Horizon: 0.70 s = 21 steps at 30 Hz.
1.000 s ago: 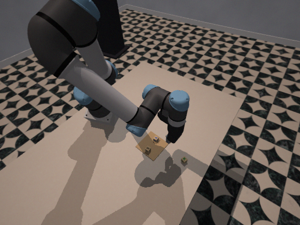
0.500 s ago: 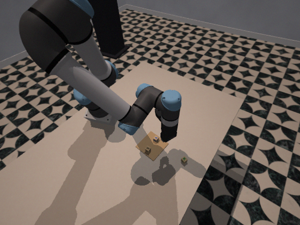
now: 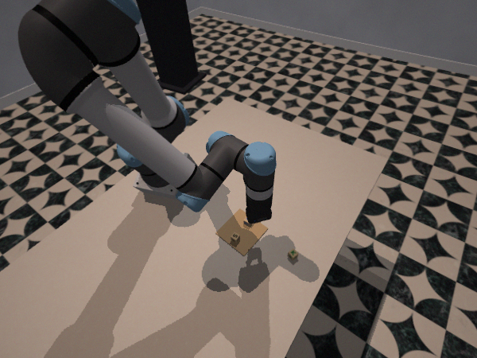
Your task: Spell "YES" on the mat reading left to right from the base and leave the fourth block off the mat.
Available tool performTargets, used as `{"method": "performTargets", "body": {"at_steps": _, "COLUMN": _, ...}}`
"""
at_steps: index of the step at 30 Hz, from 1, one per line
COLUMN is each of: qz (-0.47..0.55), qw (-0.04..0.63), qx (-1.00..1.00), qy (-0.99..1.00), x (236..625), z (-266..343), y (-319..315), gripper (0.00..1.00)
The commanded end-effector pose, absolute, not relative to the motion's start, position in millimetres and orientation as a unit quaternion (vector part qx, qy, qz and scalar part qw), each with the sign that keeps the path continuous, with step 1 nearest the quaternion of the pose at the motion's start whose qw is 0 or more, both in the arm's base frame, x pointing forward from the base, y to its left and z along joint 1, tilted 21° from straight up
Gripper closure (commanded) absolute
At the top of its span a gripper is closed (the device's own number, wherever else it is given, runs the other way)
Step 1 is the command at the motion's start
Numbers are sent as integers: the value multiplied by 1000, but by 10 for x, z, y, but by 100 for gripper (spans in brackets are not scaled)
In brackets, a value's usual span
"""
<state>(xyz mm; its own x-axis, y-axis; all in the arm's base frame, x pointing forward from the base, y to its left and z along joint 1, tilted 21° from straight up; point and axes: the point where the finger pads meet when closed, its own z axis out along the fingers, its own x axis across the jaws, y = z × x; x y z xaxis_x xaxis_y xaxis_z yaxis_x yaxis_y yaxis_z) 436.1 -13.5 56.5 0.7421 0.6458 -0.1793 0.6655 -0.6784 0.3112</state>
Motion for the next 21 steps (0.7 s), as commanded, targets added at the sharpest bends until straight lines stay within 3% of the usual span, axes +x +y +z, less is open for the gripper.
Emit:
{"method": "performTargets", "body": {"at_steps": 1, "qz": -13, "qw": 182, "qx": 938, "qy": 294, "x": 4278, "z": 571, "y": -153, "gripper": 51}}
{"method": "performTargets", "body": {"at_steps": 21, "qz": 26, "qw": 181, "qx": 979, "qy": 89, "x": 4004, "z": 558, "y": -211, "gripper": 51}}
